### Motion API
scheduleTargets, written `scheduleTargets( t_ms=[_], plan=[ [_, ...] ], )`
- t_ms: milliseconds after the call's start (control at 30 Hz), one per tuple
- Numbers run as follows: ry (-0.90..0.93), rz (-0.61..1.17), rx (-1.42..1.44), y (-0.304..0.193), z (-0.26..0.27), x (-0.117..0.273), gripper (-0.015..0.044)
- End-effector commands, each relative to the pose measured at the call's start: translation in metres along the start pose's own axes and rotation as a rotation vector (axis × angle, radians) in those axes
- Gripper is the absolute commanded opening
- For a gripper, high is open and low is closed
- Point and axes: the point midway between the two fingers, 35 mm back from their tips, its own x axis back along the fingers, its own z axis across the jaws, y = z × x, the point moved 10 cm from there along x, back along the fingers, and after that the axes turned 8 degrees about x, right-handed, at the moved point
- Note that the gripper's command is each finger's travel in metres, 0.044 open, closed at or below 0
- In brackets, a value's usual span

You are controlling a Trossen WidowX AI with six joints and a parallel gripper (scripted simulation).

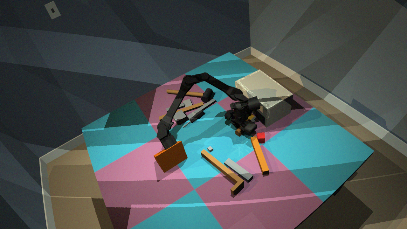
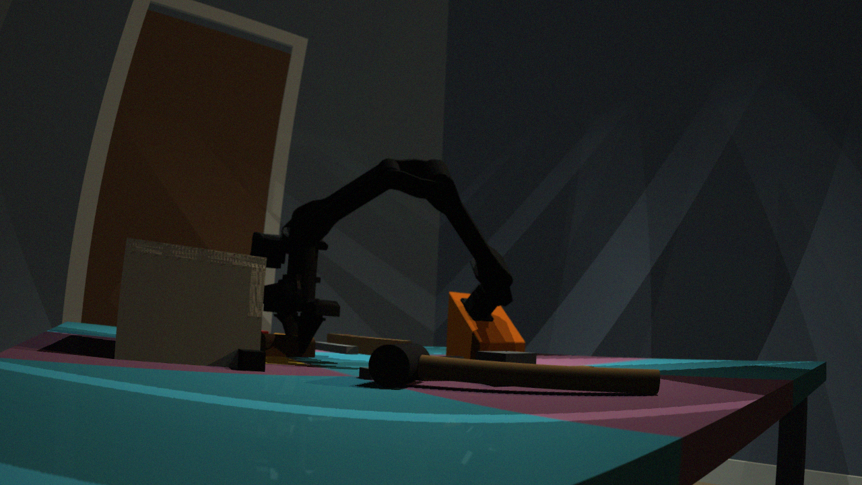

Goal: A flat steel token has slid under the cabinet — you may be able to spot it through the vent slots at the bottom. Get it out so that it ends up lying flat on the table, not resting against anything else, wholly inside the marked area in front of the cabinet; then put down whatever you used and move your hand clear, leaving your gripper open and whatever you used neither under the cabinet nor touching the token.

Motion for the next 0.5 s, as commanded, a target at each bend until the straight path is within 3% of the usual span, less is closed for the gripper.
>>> scheduleTargets(
  t_ms=[0,467],
  plan=[
    [0.000,-0.005,0.000,0.005,-0.001,0.000,0.0000],
    [0.001,-0.005,0.000,0.018,-0.001,0.000,0.0000]
  ],
)
